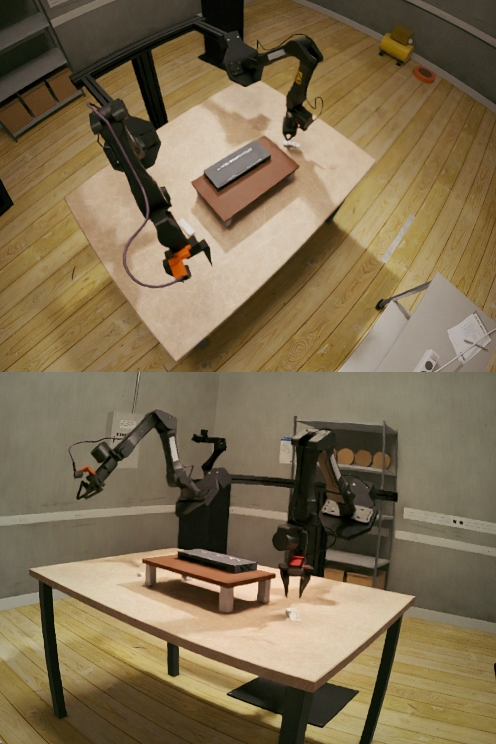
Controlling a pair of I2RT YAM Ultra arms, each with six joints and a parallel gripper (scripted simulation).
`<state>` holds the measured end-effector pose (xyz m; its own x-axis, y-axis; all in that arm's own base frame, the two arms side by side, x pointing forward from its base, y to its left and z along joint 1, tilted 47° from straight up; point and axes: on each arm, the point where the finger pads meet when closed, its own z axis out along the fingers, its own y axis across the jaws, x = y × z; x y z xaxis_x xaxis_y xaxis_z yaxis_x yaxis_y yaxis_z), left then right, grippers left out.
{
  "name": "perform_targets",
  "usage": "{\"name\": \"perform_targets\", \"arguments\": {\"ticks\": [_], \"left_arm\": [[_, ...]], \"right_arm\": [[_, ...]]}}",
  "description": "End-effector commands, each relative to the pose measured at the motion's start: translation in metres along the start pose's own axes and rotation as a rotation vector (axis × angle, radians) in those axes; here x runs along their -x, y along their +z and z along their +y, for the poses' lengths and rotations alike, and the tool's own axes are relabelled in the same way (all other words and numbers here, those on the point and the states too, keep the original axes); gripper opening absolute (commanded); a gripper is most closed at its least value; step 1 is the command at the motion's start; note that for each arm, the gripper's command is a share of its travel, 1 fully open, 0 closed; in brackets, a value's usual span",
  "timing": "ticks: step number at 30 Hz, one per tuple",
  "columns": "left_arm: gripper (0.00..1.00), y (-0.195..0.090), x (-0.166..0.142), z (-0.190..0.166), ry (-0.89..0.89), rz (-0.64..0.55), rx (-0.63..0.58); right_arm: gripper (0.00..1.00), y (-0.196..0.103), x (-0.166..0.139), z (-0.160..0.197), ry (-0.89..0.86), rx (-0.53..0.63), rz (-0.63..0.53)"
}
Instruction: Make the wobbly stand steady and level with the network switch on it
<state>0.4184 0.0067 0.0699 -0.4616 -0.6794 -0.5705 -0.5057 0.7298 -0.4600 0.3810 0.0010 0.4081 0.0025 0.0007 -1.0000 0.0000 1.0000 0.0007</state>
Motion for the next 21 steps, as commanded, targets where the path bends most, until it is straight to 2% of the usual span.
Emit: {"name": "perform_targets", "arguments": {"ticks": [1, 6, 7, 8, 11, 12, 15, 21], "left_arm": [[0.43, 0.002, 0.007, 0.002, -0.001, -0.014, 0.011], [0.43, 0.005, 0.005, 0.0, 0.0, 0.007, 0.005], [0.43, -0.005, 0.01, -0.012, 0.007, -0.02, -0.03], [0.43, 0.0, 0.001, 0.006, 0.003, -0.003, 0.02], [0.43, -0.001, 0.003, 0.0, 0.002, -0.008, 0.0], [0.43, 0.008, 0.013, -0.006, -0.004, -0.022, -0.019], [0.43, 0.012, 0.004, -0.01, 0.01, -0.007, -0.028], [0.43, 0.022, 0.008, -0.008, 0.002, -0.015, -0.025]], "right_arm": [[1.0, -0.009, 0.016, 0.001, -0.011, 0.005, -0.048], [1.0, -0.009, 0.016, 0.001, -0.011, 0.005, -0.048], [1.0, -0.009, 0.016, 0.001, -0.011, 0.005, -0.048], [1.0, -0.009, 0.016, 0.001, -0.011, 0.005, -0.048], [1.0, -0.009, 0.016, 0.001, -0.011, 0.005, -0.048], [1.0, -0.009, 0.016, 0.001, -0.011, 0.005, -0.048], [1.0, -0.009, 0.016, 0.001, -0.011, 0.005, -0.048], [1.0, -0.009, 0.016, 0.001, -0.011, 0.005, -0.048]]}}
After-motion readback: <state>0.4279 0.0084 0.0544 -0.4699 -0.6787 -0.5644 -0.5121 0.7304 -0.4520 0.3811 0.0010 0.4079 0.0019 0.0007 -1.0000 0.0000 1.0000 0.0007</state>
